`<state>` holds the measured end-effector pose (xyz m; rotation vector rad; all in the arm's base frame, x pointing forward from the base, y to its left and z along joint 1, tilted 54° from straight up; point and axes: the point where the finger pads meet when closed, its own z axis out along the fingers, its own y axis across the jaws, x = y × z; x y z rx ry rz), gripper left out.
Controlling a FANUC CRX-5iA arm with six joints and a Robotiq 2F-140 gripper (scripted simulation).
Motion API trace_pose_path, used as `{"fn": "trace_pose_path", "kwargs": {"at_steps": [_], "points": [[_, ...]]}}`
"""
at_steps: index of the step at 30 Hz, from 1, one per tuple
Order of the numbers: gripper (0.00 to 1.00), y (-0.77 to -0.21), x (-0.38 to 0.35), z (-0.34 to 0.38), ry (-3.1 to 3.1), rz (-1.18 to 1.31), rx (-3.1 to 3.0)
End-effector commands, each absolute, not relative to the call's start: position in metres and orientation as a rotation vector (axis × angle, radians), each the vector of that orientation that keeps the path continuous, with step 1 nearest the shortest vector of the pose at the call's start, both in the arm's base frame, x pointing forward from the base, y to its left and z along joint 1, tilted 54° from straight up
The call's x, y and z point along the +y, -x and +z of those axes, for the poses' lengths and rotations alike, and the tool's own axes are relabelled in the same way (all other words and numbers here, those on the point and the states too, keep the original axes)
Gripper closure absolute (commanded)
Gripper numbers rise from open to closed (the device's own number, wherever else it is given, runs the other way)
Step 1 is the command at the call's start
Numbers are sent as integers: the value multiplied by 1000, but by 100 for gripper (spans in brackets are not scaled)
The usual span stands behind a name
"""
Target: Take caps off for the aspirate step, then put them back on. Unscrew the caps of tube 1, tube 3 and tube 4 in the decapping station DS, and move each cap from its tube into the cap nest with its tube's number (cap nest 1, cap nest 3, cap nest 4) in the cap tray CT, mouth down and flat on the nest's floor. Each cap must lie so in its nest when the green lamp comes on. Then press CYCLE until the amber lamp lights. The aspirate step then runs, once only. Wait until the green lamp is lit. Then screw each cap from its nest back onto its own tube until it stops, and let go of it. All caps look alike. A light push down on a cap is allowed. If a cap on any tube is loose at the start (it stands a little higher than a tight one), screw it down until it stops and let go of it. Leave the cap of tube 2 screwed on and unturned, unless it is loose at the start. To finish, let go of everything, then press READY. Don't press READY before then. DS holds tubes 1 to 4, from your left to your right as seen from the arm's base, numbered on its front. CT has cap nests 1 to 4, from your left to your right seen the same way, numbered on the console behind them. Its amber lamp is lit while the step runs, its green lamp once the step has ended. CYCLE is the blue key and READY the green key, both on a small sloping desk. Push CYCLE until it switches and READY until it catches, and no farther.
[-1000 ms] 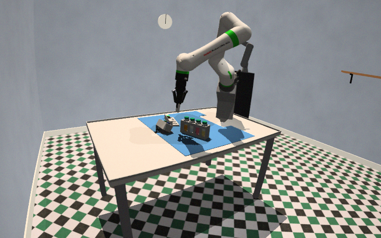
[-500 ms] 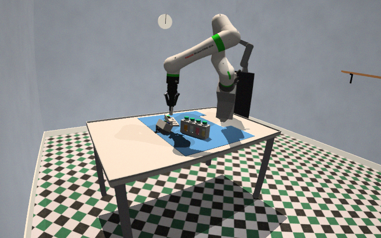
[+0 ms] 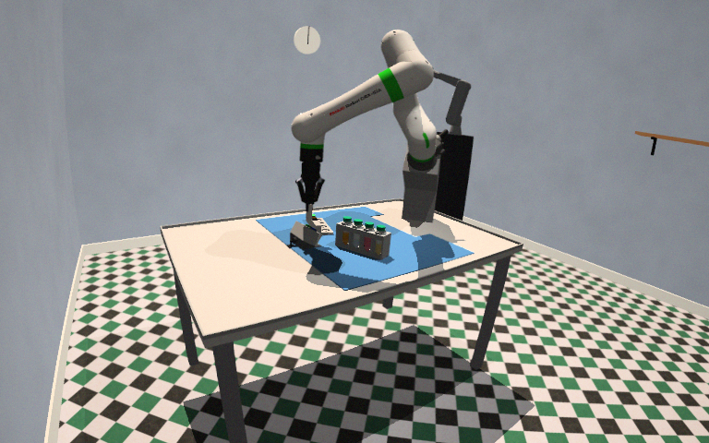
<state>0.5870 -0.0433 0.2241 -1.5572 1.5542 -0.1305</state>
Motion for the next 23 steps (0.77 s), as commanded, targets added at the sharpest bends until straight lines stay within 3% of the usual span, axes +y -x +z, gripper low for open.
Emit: {"fn": "trace_pose_path", "kwargs": {"at_steps": [1,23], "points": [[100,-593,-39,219,1557,-131,1554],[100,-601,-33,212,1557,-131,1554]]}}
